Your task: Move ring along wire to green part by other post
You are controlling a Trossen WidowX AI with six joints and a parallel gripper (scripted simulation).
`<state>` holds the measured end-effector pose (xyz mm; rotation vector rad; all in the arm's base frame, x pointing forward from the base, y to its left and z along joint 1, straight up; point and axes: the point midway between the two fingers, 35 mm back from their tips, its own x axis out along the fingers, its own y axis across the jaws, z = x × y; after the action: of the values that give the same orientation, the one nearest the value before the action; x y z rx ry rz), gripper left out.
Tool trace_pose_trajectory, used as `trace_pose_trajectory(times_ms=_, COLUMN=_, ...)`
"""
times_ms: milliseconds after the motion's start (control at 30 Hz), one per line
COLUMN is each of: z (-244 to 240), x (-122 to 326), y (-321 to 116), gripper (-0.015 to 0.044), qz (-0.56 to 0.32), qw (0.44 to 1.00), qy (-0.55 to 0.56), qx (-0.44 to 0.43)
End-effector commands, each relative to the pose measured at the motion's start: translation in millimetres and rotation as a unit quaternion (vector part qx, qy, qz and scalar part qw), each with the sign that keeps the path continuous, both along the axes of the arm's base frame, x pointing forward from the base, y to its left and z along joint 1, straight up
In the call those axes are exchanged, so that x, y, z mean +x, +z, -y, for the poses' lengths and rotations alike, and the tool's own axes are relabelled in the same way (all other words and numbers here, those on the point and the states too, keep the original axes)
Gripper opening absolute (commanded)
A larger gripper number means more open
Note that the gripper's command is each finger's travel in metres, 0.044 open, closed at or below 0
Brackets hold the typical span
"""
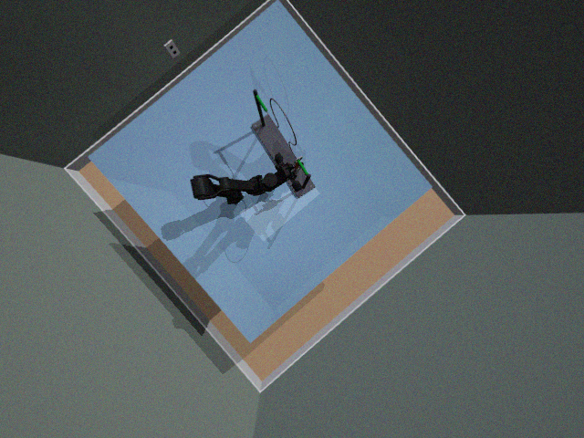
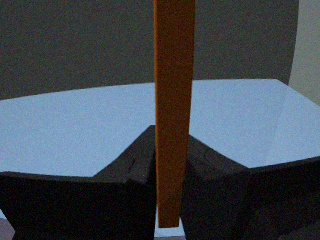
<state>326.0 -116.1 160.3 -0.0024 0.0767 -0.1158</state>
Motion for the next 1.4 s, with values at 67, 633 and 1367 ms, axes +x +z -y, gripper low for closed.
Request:
trace_pose_trajectory(times_ms=67, z=-7.8, x=-0.2, y=1.8, gripper=-0.0150, qz=0.003, qw=1.000, qy=-0.001, qx=0.005)
trace_pose_trajectory(times_ms=633, z=-35.0, x=3.5, y=2.4, gripper=-0.0150, qz=0.010, qw=0.999, qy=0.002, qx=0.051)
trace_pose_trajectory(times_ms=1367, z=-93.6, x=4.8, y=17.6, gripper=-0.0150, qz=0.006, qw=0.975, qy=0.013, qx=0.223)
